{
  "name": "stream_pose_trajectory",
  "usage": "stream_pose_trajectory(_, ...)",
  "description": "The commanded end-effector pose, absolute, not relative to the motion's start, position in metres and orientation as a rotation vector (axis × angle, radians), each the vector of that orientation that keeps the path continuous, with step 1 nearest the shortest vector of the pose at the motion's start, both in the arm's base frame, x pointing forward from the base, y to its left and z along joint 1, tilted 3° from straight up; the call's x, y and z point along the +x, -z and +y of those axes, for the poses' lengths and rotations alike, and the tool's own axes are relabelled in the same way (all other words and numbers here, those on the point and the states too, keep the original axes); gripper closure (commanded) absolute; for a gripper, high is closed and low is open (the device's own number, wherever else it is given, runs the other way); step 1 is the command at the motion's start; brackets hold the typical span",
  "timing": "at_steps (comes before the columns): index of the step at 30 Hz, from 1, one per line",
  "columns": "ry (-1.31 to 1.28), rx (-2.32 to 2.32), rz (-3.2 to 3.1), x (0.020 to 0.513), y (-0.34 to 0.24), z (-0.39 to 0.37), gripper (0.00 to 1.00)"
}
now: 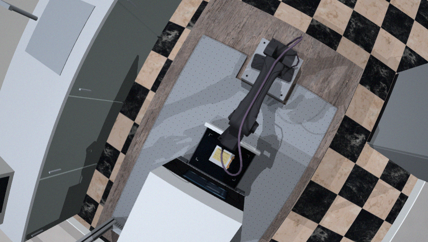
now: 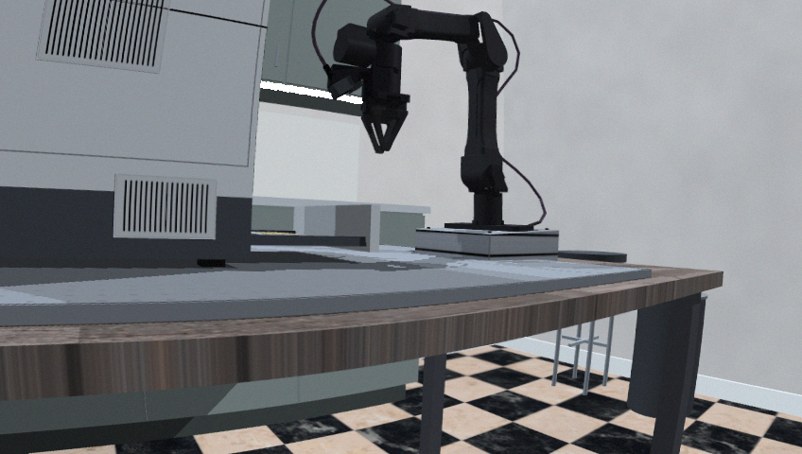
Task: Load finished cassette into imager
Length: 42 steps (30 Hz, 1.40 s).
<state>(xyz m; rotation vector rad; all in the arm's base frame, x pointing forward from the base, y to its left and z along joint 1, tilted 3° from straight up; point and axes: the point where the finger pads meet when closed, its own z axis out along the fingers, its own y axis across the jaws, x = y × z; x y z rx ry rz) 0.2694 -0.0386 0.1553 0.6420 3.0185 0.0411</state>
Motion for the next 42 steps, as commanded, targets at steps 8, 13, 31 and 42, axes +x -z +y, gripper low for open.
stream_pose_trajectory(8, -0.013, 0.19, 3.061, 0.272, -0.167, -0.038, 0.65)
stream_pose_trajectory(13, -0.011, 0.207, 2.956, 0.275, -0.148, -0.043, 0.65)
stream_pose_trajectory(31, 0.003, 0.197, 2.82, 0.306, -0.074, -0.051, 0.65)
stream_pose_trajectory(42, 0.013, 0.195, 2.794, 0.31, -0.085, -0.051, 0.65)
